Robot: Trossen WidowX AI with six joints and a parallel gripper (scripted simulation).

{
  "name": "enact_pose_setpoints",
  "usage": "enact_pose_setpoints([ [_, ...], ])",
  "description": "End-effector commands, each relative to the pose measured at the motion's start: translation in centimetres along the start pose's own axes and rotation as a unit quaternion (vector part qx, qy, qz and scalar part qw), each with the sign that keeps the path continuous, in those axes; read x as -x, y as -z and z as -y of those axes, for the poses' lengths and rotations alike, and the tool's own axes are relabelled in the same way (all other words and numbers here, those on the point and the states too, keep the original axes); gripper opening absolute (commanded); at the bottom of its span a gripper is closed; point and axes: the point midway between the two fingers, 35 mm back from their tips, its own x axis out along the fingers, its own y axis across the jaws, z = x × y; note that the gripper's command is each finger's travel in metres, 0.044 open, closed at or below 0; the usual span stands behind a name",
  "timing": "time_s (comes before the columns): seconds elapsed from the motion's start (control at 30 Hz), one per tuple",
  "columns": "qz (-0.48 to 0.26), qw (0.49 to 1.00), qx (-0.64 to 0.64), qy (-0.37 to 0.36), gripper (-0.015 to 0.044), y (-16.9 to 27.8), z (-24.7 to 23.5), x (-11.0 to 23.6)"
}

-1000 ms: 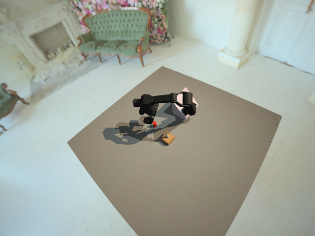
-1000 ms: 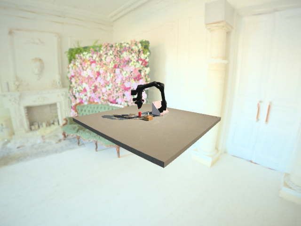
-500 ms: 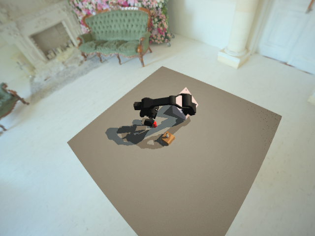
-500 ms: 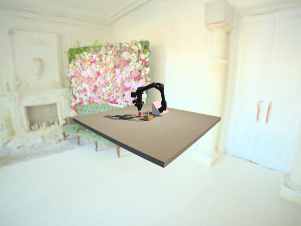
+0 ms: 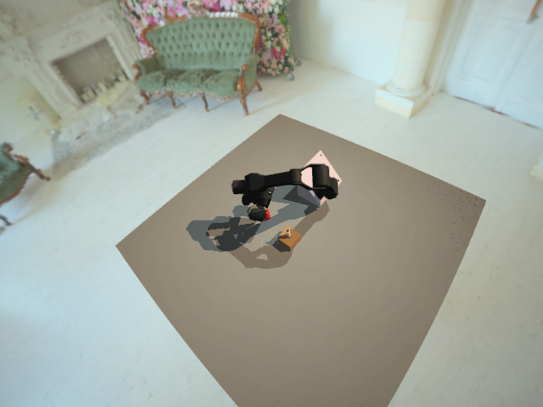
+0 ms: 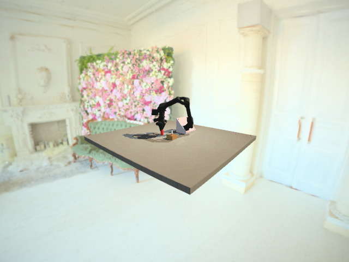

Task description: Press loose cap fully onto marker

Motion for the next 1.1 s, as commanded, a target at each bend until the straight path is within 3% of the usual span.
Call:
enact_pose_setpoints([
  [0.0,-0.005,1.000,-0.004,-0.001,0.0240,0.2,0.1,-1.0],
  [0.57,-0.006,1.000,-0.004,-0.002,0.0240,0.4,0.1,-3.1],
  [0.73,-0.006,1.000,-0.004,-0.002,0.0108,0.4,0.2,-3.1],
  [1.0,-0.006,1.000,-0.004,-0.002,0.0055,0.4,0.2,-3.1],
  [1.07,-0.006,1.000,-0.004,-0.002,0.0002,0.4,0.1,-3.0],
])
